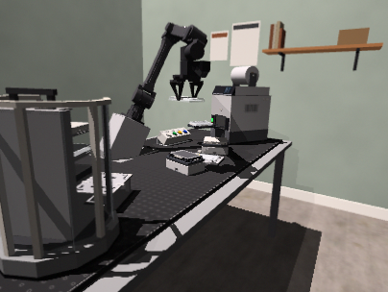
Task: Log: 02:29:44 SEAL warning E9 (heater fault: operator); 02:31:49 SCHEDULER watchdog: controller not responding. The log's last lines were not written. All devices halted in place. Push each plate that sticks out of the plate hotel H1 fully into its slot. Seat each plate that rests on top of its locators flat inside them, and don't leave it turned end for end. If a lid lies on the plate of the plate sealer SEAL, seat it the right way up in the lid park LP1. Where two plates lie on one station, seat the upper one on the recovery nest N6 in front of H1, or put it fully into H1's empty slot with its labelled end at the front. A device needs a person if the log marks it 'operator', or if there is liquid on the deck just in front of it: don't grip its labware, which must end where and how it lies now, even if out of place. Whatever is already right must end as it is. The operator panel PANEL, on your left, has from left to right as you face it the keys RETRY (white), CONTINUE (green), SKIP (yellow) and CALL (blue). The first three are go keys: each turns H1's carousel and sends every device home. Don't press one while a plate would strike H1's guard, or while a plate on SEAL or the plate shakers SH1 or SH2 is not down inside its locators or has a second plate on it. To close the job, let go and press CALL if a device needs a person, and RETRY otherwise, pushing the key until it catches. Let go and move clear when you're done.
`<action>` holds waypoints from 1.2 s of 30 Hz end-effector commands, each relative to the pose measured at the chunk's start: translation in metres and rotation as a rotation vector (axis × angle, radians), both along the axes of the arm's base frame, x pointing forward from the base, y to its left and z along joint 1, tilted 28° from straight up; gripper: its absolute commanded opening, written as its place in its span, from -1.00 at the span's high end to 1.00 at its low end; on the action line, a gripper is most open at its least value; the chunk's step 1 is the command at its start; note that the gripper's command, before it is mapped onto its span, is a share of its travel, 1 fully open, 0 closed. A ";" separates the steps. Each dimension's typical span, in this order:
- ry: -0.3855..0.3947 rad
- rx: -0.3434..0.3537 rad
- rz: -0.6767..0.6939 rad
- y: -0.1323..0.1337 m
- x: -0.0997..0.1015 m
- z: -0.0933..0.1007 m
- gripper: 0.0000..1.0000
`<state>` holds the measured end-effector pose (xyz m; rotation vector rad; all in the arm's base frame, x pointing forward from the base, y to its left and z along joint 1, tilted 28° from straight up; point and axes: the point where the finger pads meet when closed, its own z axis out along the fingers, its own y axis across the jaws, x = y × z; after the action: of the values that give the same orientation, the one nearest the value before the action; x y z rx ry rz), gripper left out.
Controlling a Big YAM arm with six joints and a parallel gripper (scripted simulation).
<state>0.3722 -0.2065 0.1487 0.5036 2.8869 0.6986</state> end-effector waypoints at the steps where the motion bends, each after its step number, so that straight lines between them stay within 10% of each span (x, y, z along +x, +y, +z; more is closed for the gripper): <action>1: -0.052 -0.043 -0.011 -0.017 0.005 0.026 -0.68; 13: 0.113 0.046 -0.326 -0.052 0.010 0.002 -0.68; 36: 0.107 0.042 -0.308 -0.113 0.012 -0.027 -0.68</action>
<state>0.3796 -0.2938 0.1141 1.0056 2.8218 0.7293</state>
